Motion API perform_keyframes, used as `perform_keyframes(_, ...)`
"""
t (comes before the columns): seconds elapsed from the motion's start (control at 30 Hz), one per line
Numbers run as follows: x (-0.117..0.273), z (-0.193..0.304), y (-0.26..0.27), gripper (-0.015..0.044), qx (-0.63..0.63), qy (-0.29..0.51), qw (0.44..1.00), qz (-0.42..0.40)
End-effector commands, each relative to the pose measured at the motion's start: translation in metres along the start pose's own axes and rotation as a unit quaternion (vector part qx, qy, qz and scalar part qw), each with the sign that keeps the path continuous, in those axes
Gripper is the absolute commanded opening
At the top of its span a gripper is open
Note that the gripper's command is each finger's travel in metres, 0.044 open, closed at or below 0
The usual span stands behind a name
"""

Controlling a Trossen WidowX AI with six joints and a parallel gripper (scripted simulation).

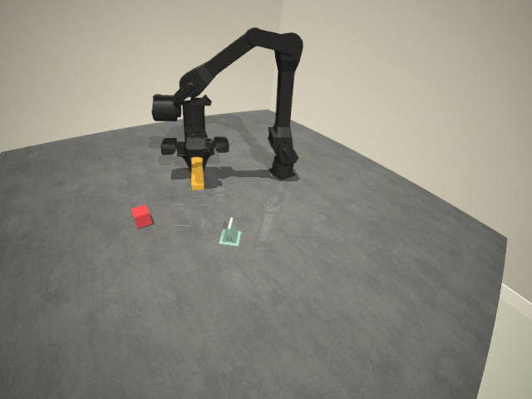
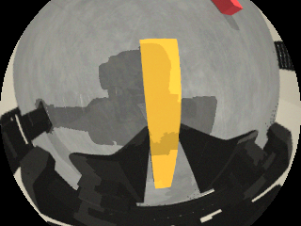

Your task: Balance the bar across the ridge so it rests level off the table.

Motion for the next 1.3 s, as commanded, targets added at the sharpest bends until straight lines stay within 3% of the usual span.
perform_keyframes(0.0,0.000,0.000,0.000,0.0085,0.000,0.000,1.000,0.000)
perform_keyframes(0.13,0.006,0.000,-0.001,0.0000,0.000,0.000,1.000,0.000)
perform_keyframes(1.27,0.094,0.000,-0.001,0.0000,0.003,0.002,1.000,0.000)
Point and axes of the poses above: the point midway between the two fingers, 35 mm back from their tips, its own x axis back along the fingers, its own y axis across the jaws, z = x × y, the point moved 10 cm from there along x, back along the fingers, and after that the axes turned 1 degree about x, right-handed, at the moved point
